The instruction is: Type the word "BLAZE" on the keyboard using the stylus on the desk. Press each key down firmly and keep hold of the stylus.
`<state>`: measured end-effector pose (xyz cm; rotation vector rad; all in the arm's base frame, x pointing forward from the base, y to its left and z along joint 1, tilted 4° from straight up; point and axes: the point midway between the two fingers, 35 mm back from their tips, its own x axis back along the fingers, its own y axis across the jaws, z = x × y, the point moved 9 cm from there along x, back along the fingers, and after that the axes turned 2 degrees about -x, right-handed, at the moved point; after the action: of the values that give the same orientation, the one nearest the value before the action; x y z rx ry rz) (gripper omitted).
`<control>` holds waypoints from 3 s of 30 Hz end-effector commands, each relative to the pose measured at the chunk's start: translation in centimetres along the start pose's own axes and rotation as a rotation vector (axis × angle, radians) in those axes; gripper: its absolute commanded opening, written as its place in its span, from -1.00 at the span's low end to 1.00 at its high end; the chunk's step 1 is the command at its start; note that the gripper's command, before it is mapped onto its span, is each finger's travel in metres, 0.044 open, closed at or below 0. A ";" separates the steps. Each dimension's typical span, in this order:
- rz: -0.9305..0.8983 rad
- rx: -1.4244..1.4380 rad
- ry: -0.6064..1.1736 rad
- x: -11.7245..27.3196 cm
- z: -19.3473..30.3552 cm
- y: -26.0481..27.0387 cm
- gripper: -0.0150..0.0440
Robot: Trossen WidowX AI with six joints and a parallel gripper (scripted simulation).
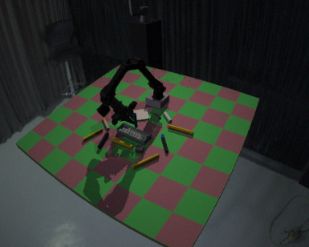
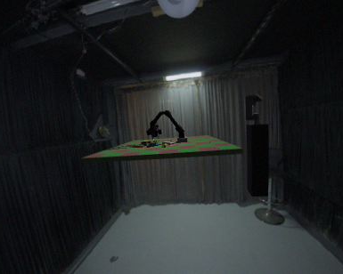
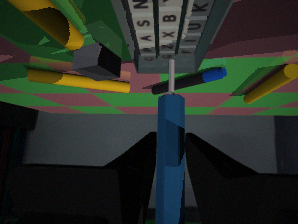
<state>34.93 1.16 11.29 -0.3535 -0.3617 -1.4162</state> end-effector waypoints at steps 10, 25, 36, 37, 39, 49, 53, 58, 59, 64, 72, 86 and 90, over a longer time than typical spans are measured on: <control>-0.191 -0.112 -0.012 2.9 -0.6 -2.7 -0.48; -0.438 -0.251 0.007 5.6 -1.3 -6.8 -0.49; -0.449 -0.257 0.009 5.6 -1.6 -7.0 -0.49; -0.449 -0.257 0.009 5.4 -1.8 -7.0 -0.49; -0.449 -0.257 0.009 5.1 -2.5 -7.0 -0.49; -0.449 -0.257 0.009 4.3 -3.7 -7.0 -0.49; -0.449 -0.257 0.009 4.0 -4.3 -7.0 -0.49; -0.449 -0.257 0.009 4.0 -4.3 -7.0 -0.49; -0.449 -0.257 0.009 4.0 -4.3 -7.0 -0.49; -0.449 -0.257 0.009 4.0 -4.3 -7.0 -0.49; -0.449 -0.257 0.009 3.8 -4.5 -7.0 -0.22; -0.449 -0.257 0.009 3.7 -4.8 -7.0 -0.22; -0.449 -0.257 0.009 3.6 -4.9 -7.0 -0.22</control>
<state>28.62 -5.15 9.00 -0.4901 -0.2755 -1.9128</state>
